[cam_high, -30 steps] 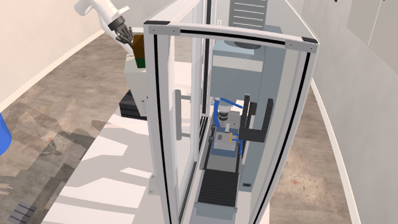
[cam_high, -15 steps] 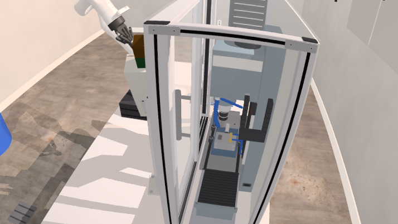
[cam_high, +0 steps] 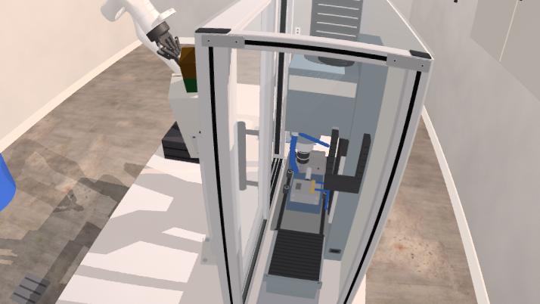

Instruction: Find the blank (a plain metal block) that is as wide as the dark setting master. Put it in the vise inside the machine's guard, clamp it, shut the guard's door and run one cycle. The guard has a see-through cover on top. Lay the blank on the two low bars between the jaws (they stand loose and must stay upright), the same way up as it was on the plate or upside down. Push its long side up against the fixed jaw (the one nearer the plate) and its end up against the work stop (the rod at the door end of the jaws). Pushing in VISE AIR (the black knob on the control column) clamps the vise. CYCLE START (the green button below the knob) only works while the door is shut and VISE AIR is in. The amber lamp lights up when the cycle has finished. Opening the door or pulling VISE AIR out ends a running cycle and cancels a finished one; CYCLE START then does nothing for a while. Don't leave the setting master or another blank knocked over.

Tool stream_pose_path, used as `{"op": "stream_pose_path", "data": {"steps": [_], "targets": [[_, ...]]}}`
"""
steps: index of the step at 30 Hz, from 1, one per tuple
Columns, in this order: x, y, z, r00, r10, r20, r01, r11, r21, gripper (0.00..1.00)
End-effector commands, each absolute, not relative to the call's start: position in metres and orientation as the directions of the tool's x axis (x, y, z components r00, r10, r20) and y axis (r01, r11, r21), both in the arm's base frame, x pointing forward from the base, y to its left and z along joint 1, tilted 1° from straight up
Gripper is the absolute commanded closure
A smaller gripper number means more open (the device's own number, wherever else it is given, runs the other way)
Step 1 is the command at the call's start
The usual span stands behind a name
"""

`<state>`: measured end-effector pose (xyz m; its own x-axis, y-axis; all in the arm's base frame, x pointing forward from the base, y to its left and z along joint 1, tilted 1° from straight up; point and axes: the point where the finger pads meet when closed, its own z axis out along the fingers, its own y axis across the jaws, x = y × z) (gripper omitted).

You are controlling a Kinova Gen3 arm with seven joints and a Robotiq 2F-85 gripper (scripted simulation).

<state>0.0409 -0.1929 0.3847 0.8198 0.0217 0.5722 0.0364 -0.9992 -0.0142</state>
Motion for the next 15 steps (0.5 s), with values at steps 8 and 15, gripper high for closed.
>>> {"op": "stream_pose_path", "data": {"steps": [8,15], "targets": [[0.041,-0.193,0.385,0.820,0.022,0.572,0.036,-0.999,-0.014,0.90],[0.068,-0.151,0.385,0.929,0.018,0.370,0.024,-1.000,-0.013,0.90]]}}
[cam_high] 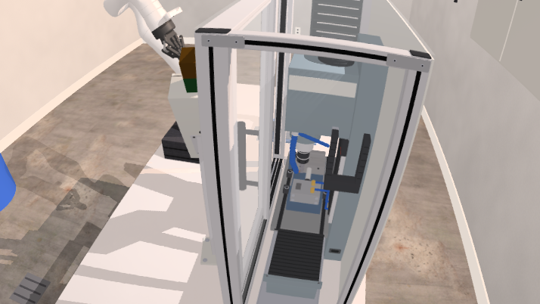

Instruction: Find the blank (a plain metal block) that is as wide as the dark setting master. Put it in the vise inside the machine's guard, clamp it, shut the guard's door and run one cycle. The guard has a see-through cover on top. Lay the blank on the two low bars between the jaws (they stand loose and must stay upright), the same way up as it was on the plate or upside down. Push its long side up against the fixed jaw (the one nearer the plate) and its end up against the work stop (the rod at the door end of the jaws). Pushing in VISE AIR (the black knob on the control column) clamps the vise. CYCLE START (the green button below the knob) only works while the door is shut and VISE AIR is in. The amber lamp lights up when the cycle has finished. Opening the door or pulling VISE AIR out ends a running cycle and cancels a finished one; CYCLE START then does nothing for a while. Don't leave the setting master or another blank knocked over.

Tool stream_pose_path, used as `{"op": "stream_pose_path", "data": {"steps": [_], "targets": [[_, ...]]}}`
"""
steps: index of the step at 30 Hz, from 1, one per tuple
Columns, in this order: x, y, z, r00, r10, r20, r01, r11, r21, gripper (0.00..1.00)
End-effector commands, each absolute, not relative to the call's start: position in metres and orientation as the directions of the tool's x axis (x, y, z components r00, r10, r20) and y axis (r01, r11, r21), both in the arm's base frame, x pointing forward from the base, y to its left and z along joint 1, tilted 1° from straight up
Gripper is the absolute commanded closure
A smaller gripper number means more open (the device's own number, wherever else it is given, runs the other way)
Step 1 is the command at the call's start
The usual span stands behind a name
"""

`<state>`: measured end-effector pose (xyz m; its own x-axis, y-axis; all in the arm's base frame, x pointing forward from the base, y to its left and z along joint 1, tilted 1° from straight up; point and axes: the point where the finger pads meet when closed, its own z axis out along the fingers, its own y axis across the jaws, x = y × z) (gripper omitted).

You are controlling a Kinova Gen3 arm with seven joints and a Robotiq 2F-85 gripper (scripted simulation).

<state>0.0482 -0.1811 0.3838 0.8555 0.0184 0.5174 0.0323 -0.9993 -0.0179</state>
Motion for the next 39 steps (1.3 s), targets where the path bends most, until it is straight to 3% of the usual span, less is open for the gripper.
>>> {"op": "stream_pose_path", "data": {"steps": [1,12,17,29,34,39], "targets": [[0.068,-0.151,0.385,0.929,0.018,0.370,0.024,-1.000,-0.013,0.90],[0.068,-0.151,0.385,0.929,0.018,0.370,0.024,-1.000,-0.013,0.90],[0.094,-0.108,0.384,0.989,0.011,0.149,0.013,-1.000,-0.011,0.90],[0.094,-0.108,0.384,0.989,0.011,0.149,0.013,-1.000,-0.011,0.90],[0.120,-0.066,0.384,1.000,0.006,0.008,0.006,-1.000,-0.008,0.90],[0.120,-0.066,0.384,1.000,0.006,0.008,0.006,-1.000,-0.008,0.90]]}}
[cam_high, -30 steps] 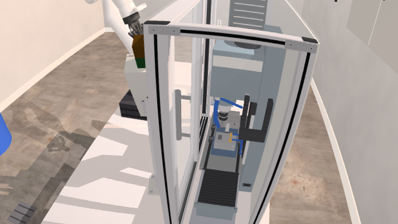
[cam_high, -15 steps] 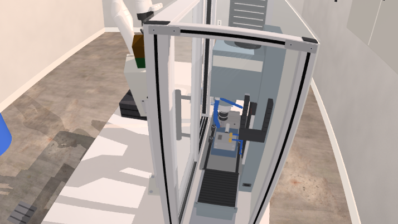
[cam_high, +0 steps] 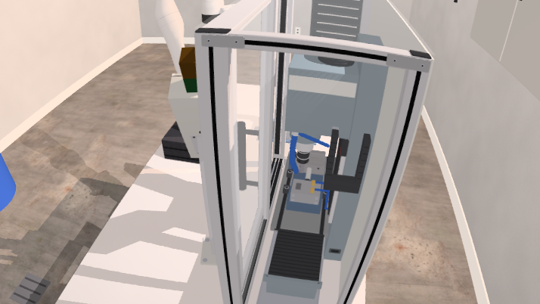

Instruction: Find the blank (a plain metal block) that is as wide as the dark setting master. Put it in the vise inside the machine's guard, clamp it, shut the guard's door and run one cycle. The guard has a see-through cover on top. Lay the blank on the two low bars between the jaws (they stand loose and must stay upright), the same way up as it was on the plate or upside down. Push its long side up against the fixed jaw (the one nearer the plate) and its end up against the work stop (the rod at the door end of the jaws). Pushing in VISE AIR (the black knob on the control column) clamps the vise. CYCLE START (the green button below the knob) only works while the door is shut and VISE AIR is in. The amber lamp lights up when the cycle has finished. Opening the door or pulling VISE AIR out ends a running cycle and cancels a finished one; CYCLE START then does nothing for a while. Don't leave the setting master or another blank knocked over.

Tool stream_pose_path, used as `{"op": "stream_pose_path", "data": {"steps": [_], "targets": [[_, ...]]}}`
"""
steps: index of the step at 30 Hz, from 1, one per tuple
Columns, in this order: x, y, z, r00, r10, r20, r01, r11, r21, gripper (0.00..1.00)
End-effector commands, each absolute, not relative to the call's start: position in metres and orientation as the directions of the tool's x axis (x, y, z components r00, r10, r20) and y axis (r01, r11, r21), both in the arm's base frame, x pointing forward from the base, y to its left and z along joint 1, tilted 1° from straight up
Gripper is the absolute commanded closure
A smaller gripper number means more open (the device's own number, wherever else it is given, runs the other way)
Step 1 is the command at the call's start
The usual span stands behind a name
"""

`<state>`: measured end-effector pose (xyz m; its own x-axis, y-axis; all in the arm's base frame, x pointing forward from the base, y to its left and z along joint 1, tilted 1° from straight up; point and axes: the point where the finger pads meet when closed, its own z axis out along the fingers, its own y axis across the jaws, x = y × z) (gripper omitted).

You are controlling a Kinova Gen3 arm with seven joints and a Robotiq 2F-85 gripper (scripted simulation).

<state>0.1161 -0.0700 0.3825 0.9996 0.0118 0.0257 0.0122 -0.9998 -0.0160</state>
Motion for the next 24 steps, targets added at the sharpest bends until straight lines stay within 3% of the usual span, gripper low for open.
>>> {"op": "stream_pose_path", "data": {"steps": [1,24], "targets": [[0.120,-0.066,0.384,1.000,0.006,0.008,0.006,-1.000,-0.008,0.90],[0.147,-0.023,0.383,1.000,0.006,0.008,0.006,-1.000,-0.008,0.90]]}}
